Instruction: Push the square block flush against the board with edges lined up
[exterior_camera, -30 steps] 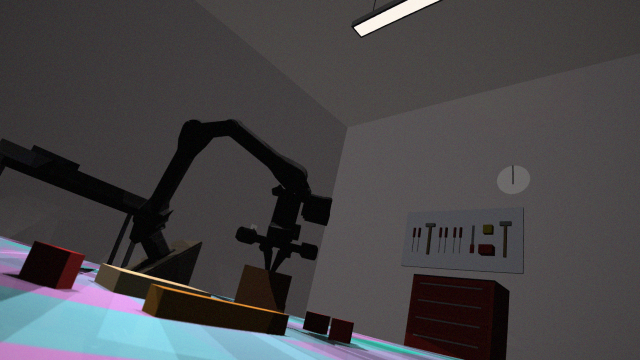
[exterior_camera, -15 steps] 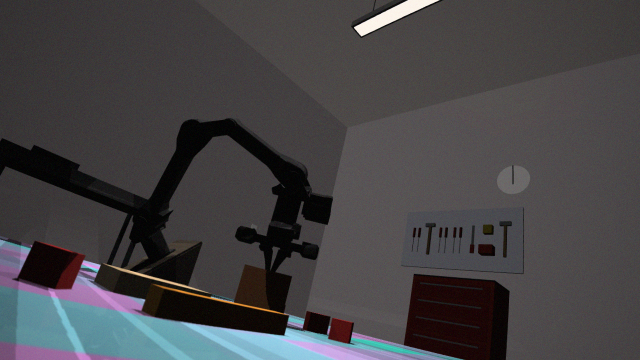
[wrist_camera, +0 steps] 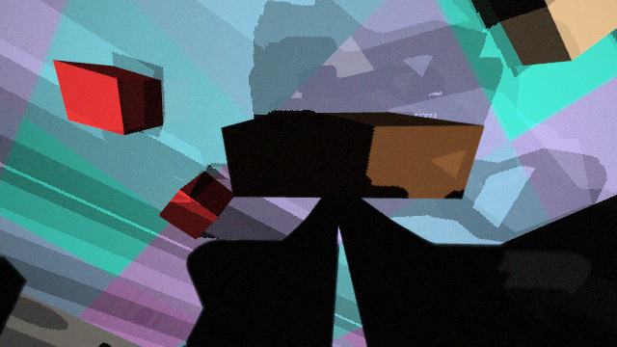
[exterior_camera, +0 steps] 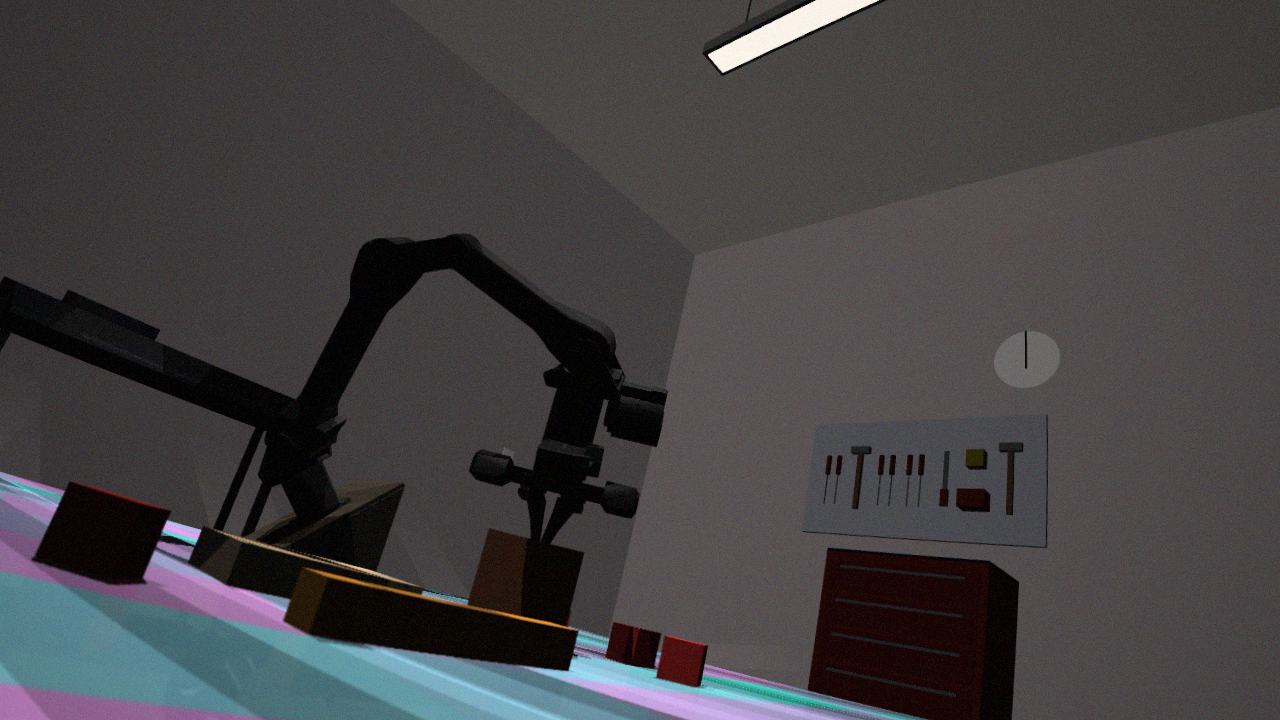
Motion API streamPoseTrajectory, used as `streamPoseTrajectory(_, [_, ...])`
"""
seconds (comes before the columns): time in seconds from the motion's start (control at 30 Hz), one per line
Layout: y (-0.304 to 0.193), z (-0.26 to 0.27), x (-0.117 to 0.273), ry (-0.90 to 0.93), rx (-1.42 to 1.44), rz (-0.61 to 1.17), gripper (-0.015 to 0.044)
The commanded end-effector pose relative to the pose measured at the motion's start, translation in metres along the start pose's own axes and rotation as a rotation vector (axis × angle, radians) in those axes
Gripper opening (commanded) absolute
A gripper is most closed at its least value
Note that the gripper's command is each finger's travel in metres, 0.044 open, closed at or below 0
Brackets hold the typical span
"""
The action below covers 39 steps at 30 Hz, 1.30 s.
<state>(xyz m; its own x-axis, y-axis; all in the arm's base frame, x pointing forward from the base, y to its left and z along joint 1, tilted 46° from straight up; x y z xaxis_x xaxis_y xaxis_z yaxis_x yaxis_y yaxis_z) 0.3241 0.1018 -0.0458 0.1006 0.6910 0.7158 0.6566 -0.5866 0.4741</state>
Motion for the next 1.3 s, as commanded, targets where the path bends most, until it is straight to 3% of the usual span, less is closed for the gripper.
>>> streamPoseTrajectory(0.0, [0.005,0.001,0.001,0.001,0.002,-0.003,0.0000])
streamPoseTrajectory(1.27, [0.031,0.001,0.000,0.000,0.001,-0.005,0.0000])
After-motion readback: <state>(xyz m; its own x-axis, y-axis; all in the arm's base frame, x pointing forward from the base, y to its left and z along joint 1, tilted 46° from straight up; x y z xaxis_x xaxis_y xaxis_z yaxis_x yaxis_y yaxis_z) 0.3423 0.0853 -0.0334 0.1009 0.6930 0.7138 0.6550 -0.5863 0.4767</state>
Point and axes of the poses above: the point midway between the two fingers, 35 mm back from their tips, its own x axis back along the fingers, its own z axis across the jaws, y = z × x, the point moved 3 cm from there along x, back along the fingers, and after that the axes turned 2 degrees about -x, right-handed, at the moved point
